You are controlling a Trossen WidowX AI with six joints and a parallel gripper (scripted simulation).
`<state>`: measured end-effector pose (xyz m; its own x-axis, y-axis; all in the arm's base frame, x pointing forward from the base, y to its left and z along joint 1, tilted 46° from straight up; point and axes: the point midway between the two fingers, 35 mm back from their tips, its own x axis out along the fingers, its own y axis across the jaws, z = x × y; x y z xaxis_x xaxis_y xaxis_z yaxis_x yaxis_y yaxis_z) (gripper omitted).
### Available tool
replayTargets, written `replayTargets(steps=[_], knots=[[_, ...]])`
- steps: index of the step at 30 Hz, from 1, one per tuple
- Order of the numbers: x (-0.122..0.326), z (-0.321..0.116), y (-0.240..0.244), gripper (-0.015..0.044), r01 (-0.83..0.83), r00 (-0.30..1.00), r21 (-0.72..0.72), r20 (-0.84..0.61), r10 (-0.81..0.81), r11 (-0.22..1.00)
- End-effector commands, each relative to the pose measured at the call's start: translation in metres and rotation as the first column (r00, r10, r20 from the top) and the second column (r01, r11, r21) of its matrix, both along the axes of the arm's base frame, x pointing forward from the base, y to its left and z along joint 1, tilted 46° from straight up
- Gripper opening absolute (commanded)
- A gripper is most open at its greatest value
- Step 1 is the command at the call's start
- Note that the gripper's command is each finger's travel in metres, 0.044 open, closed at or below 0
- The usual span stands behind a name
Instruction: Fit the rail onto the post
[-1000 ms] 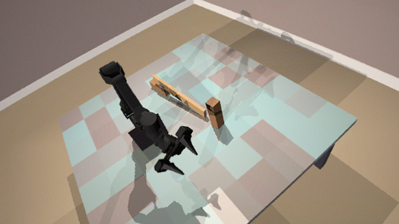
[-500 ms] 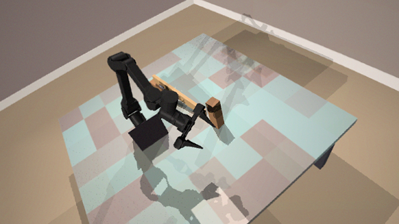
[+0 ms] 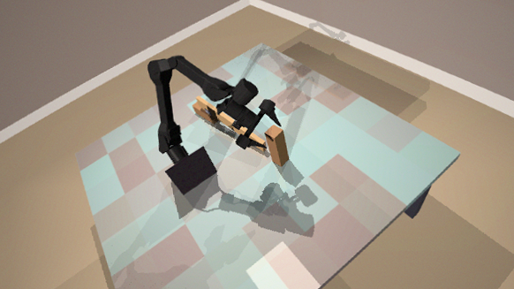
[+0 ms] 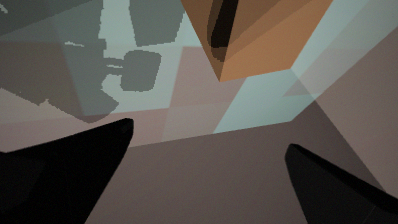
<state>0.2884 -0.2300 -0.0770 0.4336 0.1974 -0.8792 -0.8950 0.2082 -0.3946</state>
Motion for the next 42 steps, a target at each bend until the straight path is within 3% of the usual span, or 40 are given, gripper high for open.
replayTargets(steps=[1, 7, 12, 42], knots=[[0.020, 0.029, 0.053, 0.0440, -0.099, 0.995, 0.105, -0.015, 0.101, 0.990], [0.025, 0.051, 0.154, 0.0440, -0.301, 0.940, 0.321, -0.058, 0.336, 0.898], [0.016, 0.066, 0.217, 0.0440, -0.373, 0.875, 0.488, -0.096, 0.474, 0.789], [0.019, 0.040, 0.243, 0.0440, -0.375, 0.873, 0.493, -0.098, 0.478, 0.785]])
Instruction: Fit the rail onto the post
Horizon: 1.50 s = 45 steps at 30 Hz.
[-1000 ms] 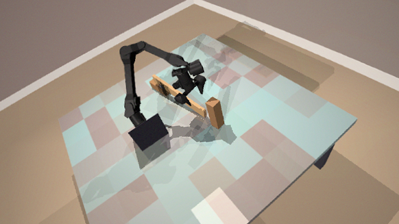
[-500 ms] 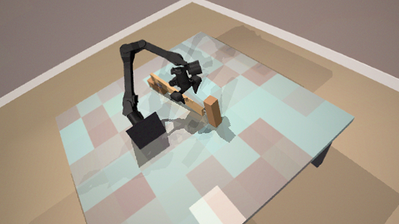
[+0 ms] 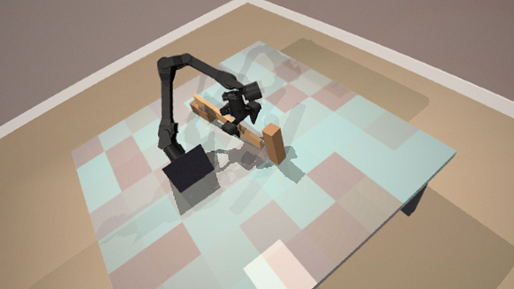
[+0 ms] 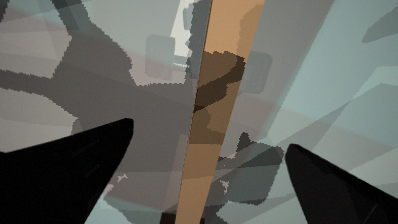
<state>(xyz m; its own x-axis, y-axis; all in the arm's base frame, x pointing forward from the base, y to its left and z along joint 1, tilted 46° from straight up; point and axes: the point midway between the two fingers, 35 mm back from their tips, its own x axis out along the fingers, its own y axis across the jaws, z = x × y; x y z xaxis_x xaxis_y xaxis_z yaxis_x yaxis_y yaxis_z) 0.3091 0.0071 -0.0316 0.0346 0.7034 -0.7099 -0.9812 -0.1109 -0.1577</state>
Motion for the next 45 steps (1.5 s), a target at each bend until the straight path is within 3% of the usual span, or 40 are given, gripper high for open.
replayTargets(steps=[1, 24, 39, 45], knots=[[-0.001, -0.006, 0.007, 0.0440, 0.001, 1.000, 0.007, -0.008, -0.001, 1.000], [-0.002, -0.030, 0.031, 0.0440, 0.000, 1.000, 0.011, -0.008, 0.000, 1.000], [-0.002, -0.030, 0.031, 0.0046, 0.000, 1.000, 0.011, -0.008, 0.000, 1.000], [-0.002, -0.030, 0.031, 0.0006, 0.000, 1.000, 0.011, -0.008, 0.000, 1.000]])
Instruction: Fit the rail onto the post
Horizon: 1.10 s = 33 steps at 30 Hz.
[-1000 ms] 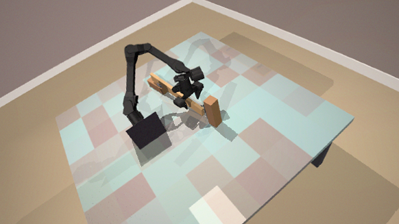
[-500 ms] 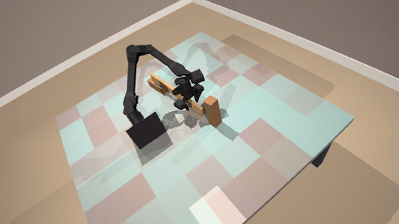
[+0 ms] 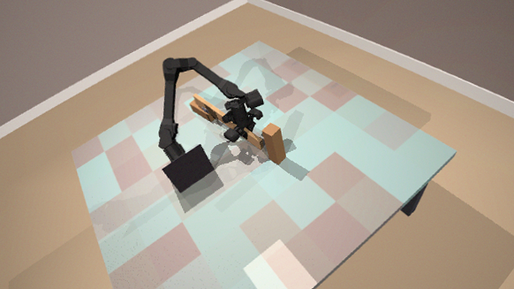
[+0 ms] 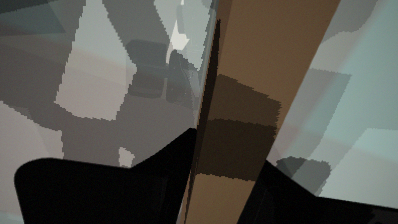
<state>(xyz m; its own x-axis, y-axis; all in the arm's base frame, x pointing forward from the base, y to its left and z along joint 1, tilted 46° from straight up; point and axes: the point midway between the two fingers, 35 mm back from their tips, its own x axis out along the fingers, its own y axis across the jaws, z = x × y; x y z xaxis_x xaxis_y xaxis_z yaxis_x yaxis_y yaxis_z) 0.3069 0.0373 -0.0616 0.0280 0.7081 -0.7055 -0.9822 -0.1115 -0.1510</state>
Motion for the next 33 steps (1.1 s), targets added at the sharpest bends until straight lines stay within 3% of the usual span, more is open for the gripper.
replayTargets(steps=[1, 33], knots=[[-0.0001, 0.0001, 0.0007, 0.0000, 0.002, 1.000, 0.005, -0.001, -0.002, 1.000], [0.0010, 0.0069, -0.0070, 0.0000, 0.002, 1.000, 0.004, -0.001, -0.002, 1.000]])
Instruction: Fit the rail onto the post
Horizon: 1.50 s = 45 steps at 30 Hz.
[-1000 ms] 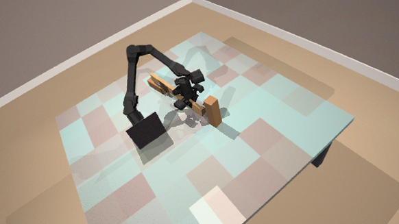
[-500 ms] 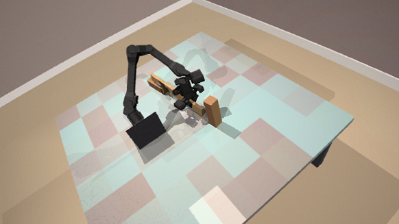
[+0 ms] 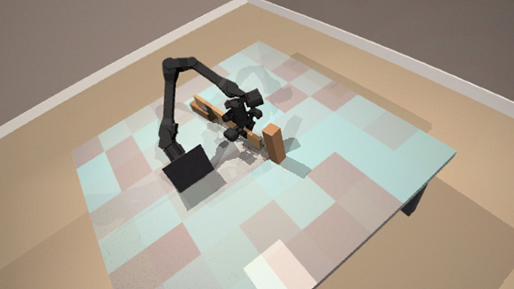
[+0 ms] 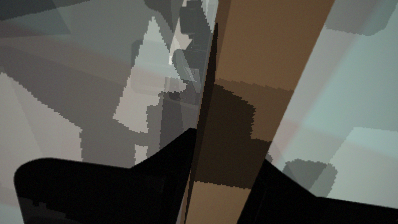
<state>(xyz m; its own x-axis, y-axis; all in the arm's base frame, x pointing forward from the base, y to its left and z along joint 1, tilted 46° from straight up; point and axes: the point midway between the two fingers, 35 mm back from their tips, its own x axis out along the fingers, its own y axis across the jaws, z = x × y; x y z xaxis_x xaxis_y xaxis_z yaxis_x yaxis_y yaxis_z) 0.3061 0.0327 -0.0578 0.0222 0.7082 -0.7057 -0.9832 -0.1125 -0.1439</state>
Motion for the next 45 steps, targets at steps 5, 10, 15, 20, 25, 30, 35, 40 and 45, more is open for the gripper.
replayTargets(steps=[5, 10, 15, 20, 25, 30, 35, 40, 45], knots=[[0.002, 0.005, -0.004, 0.0000, 0.003, 1.000, 0.004, 0.007, -0.003, 1.000], [0.002, 0.007, -0.006, 0.0000, 0.003, 1.000, 0.004, 0.007, -0.003, 1.000], [0.003, 0.008, -0.008, 0.0000, 0.003, 1.000, 0.004, 0.007, -0.003, 1.000], [0.003, 0.010, -0.009, 0.0000, 0.003, 1.000, 0.004, 0.007, -0.003, 1.000], [0.003, 0.012, -0.011, 0.0000, 0.003, 1.000, 0.004, 0.007, -0.003, 1.000], [0.003, 0.014, -0.013, 0.0000, 0.003, 1.000, 0.004, 0.007, -0.003, 1.000], [0.003, 0.016, -0.015, 0.0000, 0.003, 1.000, 0.003, 0.007, -0.003, 1.000], [0.002, 0.017, -0.017, 0.0000, 0.003, 1.000, 0.003, 0.007, -0.003, 1.000], [0.002, 0.019, -0.018, 0.0000, 0.003, 1.000, 0.003, 0.007, -0.003, 1.000]])
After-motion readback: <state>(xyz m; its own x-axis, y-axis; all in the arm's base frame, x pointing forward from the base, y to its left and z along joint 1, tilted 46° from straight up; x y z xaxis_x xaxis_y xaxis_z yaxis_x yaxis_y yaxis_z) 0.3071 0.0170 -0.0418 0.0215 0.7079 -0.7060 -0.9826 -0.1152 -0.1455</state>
